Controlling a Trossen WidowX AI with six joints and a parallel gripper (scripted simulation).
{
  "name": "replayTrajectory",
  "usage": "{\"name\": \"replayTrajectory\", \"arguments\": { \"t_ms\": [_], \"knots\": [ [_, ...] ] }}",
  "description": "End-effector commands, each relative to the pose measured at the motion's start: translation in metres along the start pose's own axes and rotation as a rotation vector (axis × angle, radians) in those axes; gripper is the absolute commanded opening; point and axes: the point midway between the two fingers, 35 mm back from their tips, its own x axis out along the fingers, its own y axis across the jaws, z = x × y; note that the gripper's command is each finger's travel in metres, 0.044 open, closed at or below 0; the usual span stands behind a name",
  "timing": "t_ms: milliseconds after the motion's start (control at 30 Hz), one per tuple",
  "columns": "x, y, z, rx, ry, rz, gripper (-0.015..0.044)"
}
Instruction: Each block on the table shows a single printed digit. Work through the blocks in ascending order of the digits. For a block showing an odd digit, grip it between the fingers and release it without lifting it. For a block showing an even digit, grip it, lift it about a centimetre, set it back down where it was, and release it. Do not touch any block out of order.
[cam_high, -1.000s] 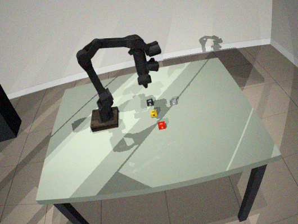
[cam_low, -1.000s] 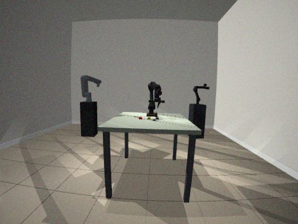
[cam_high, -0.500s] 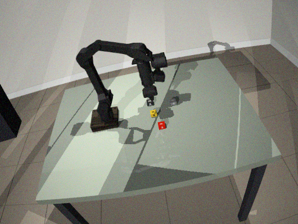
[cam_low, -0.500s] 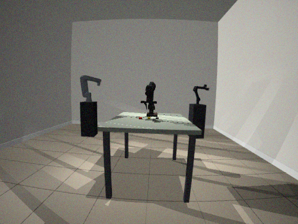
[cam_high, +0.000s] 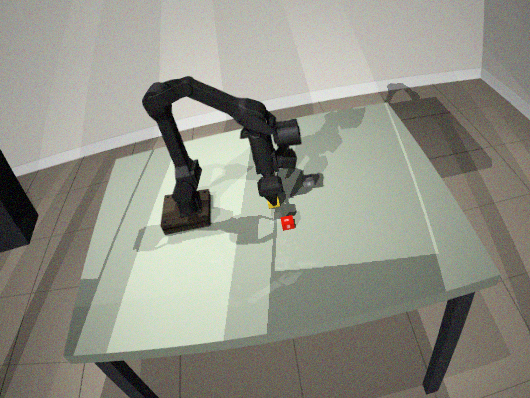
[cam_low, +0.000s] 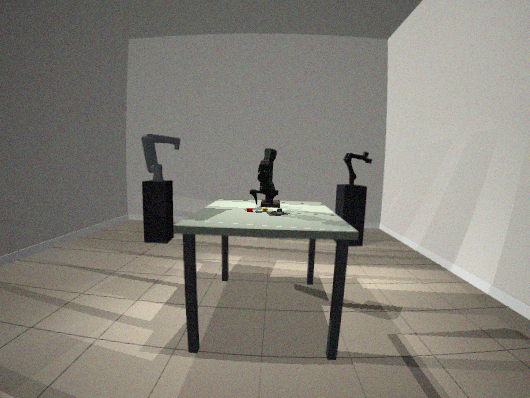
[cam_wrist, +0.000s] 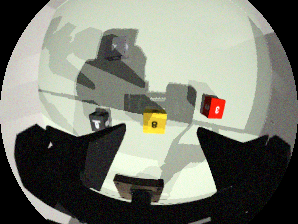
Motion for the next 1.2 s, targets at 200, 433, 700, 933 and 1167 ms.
{"name": "replayTrajectory", "arguments": {
  "t_ms": [200, 433, 700, 933, 1167],
  "knots": [
    [0.018, 0.001, -0.002, -0.003, 0.008, 0.007, 0.04],
    [0.029, 0.001, -0.003, -0.003, 0.008, 0.007, 0.04],
    [0.033, 0.001, -0.003, -0.003, 0.008, 0.007, 0.0295],
    [0.033, 0.001, -0.003, -0.003, 0.008, 0.007, 0.012],
    [0.033, 0.001, -0.003, -0.003, 0.008, 0.007, 0.012]
  ]
}}
